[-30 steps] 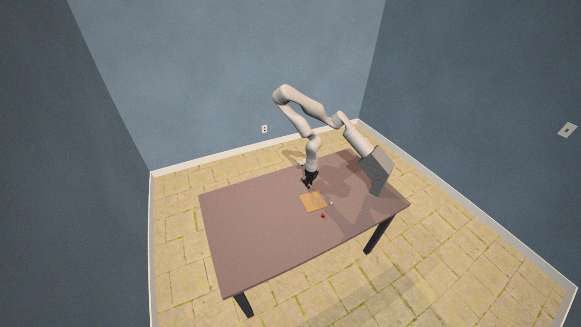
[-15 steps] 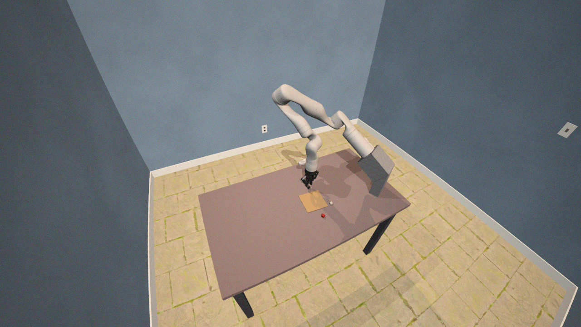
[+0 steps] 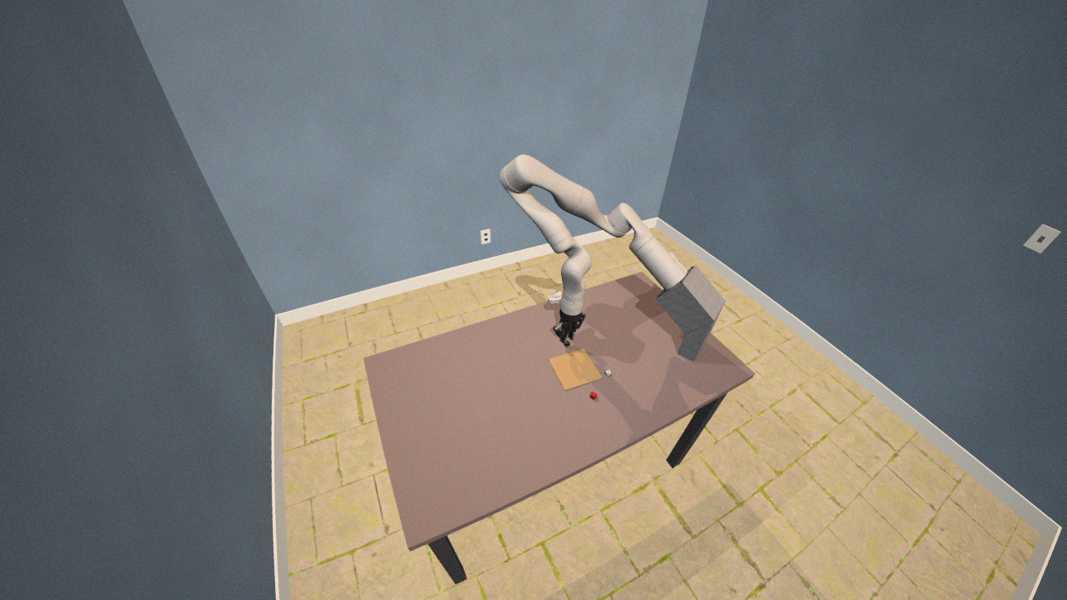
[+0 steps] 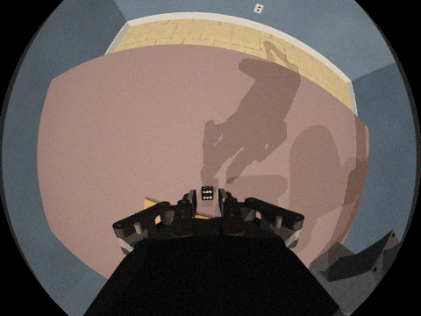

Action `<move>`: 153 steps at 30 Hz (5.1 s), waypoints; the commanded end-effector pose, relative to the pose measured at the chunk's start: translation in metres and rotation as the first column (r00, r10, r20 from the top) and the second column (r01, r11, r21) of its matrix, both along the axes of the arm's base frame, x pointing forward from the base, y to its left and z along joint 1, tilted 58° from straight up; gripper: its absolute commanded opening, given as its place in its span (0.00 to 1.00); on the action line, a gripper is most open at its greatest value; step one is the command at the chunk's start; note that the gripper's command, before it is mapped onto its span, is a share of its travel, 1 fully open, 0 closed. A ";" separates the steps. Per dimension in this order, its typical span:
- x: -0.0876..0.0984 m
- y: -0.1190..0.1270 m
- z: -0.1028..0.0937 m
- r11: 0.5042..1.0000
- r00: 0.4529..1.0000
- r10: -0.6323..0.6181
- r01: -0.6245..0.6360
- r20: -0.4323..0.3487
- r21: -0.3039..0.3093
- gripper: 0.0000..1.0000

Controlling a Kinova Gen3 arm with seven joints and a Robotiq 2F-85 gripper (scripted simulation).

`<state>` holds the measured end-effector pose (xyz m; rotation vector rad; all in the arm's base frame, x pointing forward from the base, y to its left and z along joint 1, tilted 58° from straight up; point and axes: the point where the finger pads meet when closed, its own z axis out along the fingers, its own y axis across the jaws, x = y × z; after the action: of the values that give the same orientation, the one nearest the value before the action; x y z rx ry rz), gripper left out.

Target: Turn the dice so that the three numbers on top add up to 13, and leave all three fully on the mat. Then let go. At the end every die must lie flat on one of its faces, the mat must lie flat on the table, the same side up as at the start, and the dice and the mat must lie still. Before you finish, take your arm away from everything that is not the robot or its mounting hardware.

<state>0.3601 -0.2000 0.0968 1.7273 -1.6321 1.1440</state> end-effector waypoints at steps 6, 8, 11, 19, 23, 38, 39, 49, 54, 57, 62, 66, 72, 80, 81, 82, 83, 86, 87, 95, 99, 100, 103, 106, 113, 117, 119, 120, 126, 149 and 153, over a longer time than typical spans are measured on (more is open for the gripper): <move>0.002 0.002 -0.002 1.000 1.000 0.001 -0.001 0.005 0.006 0.31; 0.002 0.002 -0.002 1.000 1.000 0.001 -0.001 0.005 0.006 0.31; 0.002 0.002 -0.002 1.000 1.000 0.001 -0.001 0.005 0.006 0.31; 0.002 0.003 -0.003 1.000 1.000 0.001 -0.001 0.005 0.006 0.31; 0.002 0.003 -0.003 1.000 1.000 0.001 -0.001 0.005 0.006 0.31; 0.002 0.003 -0.003 1.000 1.000 0.001 -0.001 0.005 0.006 0.31; 0.002 0.003 -0.003 1.000 1.000 0.001 -0.001 0.005 0.006 0.31; 0.002 0.003 -0.003 1.000 1.000 0.001 -0.001 0.005 0.006 0.31; 0.002 0.003 -0.003 1.000 1.000 0.001 -0.001 0.005 0.006 0.31; 0.002 0.003 -0.003 1.000 1.000 0.001 -0.001 0.005 0.006 0.31; 0.002 0.003 -0.003 1.000 1.000 0.001 -0.001 0.005 0.006 0.31; 0.002 0.003 -0.003 1.000 1.000 0.001 -0.001 0.005 0.006 0.31; 0.002 0.003 -0.003 1.000 1.000 0.001 -0.001 0.005 0.006 0.31; 0.002 0.003 -0.003 1.000 1.000 0.001 -0.001 0.005 0.006 0.31; 0.002 0.003 -0.003 1.000 1.000 0.001 -0.001 0.005 0.006 0.31; 0.002 0.003 -0.003 1.000 1.000 0.001 -0.001 0.005 0.006 0.31; 0.002 0.003 -0.003 1.000 1.000 0.001 -0.001 0.005 0.006 0.31; 0.002 0.003 -0.003 1.000 1.000 0.001 -0.001 0.005 0.006 0.31; 0.002 0.003 -0.003 1.000 1.000 0.001 -0.001 0.005 0.006 0.31; 0.002 0.003 -0.003 1.000 1.000 0.001 -0.001 0.005 0.006 0.31; 0.002 0.003 -0.003 1.000 1.000 0.001 -0.001 0.005 0.006 0.31; 0.002 0.003 -0.003 1.000 1.000 0.001 -0.001 0.005 0.006 0.31; 0.002 0.003 -0.003 1.000 1.000 0.001 -0.001 0.005 0.006 0.31; 0.002 0.003 -0.003 1.000 1.000 0.001 -0.001 0.005 0.006 0.31; 0.003 0.001 -0.004 1.000 1.000 0.001 -0.001 0.005 0.006 0.31; 0.004 -0.002 -0.006 1.000 1.000 0.001 -0.001 0.005 0.006 0.31; 0.004 -0.004 -0.008 1.000 1.000 0.001 -0.001 0.005 0.006 0.31; 0.004 -0.005 -0.008 1.000 1.000 0.001 -0.001 0.005 0.006 0.31; 0.006 -0.009 -0.011 1.000 1.000 0.001 -0.001 0.005 0.006 0.31; 0.007 -0.015 -0.015 1.000 1.000 0.001 -0.001 0.005 0.006 0.31; 0.007 -0.015 -0.015 1.000 1.000 0.001 -0.001 0.005 0.006 0.31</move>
<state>0.3644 -0.2168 0.0846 1.7238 -1.6314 1.1419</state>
